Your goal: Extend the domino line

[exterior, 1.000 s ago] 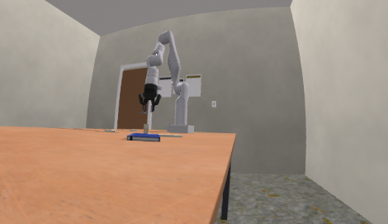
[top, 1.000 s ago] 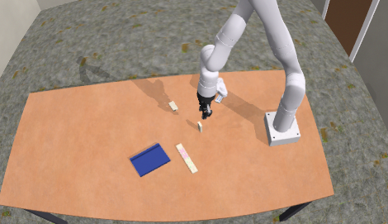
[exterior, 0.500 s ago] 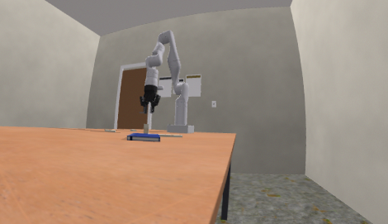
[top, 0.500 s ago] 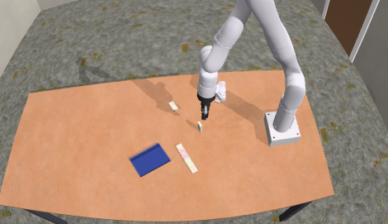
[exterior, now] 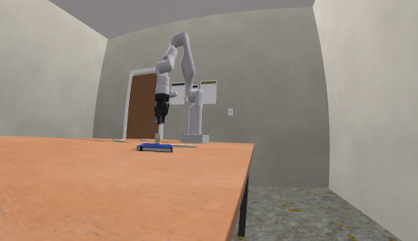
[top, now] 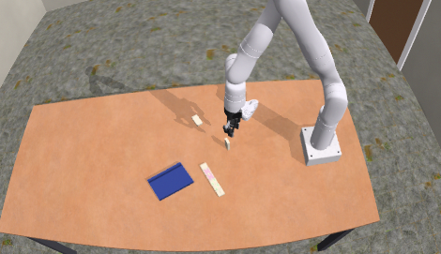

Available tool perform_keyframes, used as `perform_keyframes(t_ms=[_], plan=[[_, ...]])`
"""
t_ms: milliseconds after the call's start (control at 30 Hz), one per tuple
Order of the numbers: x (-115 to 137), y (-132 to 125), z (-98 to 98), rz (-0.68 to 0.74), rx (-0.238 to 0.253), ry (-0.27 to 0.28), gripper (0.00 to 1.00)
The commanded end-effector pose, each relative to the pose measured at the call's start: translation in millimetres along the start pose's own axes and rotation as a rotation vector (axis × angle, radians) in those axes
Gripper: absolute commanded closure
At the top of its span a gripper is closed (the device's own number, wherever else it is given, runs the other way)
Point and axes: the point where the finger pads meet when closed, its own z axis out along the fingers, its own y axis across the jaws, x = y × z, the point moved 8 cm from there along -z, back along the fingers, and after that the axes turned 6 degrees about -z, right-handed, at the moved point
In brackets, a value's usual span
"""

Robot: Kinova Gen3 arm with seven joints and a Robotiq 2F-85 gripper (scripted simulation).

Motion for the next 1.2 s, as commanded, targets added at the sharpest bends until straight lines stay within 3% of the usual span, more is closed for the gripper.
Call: perform_keyframes(t_ms=[0,200,267,767,833,1167], plan=[[0.1,0.7,2.6,0.186,0.02,0.009,0.51],[-0.4,1.0,6.7,0.475,0.037,0.021,0.51],[-0.4,1.0,6.7,0.475,0.037,0.021,0.51],[-5.9,5.2,12.8,1.207,0.075,0.014,0.51],[-5.9,5.2,12.8,1.207,0.075,0.014,0.51],[-12.2,10.0,13.1,1.625,0.079,-0.012,0.51]])
